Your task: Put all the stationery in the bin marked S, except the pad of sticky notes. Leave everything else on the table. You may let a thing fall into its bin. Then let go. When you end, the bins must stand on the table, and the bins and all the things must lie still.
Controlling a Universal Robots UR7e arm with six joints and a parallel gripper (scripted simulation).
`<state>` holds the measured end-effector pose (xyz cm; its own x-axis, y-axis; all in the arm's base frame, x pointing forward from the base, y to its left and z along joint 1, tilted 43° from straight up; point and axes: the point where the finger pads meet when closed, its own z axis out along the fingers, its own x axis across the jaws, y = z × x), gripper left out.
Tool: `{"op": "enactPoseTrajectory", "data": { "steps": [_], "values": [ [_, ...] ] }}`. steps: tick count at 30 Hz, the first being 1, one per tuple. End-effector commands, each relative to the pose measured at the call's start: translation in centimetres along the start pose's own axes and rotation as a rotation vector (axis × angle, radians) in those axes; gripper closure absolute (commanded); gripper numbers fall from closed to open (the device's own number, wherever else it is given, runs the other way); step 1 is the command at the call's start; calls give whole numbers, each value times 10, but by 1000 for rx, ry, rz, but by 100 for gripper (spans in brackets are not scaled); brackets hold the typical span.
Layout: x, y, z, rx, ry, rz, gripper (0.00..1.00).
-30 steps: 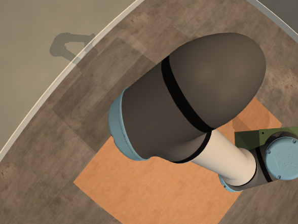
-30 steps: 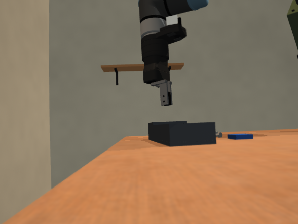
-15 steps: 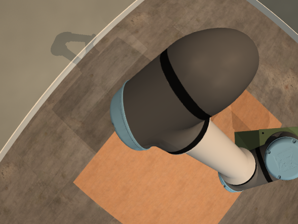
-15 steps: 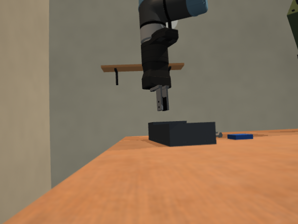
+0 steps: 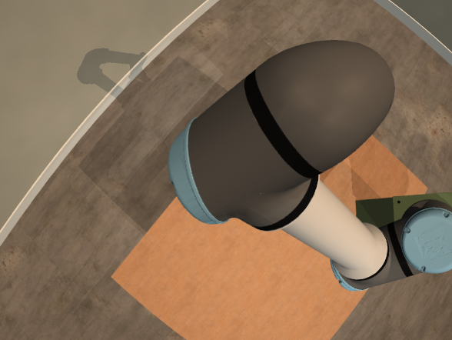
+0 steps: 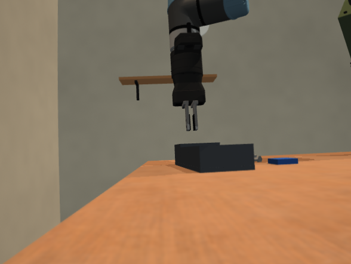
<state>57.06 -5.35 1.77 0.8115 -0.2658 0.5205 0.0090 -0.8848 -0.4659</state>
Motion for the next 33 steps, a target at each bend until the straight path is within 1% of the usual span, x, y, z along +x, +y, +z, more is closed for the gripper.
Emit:
{"op": "enactPoseTrajectory", "data": {
  "steps": [1,2,3,17,19,20,33],
  "values": [
    [0,0,0,-7,7,127,69],
    [0,0,0,-7,7,127,69],
    [0,0,0,-6,7,209,69],
    [0,0,0,-2,8,609,69],
    [0,0,0,-2,8,609,69],
    [0,0,0,-2,9,691,69],
    [0,0,0,-9,16,1058,69]
  ]
}}
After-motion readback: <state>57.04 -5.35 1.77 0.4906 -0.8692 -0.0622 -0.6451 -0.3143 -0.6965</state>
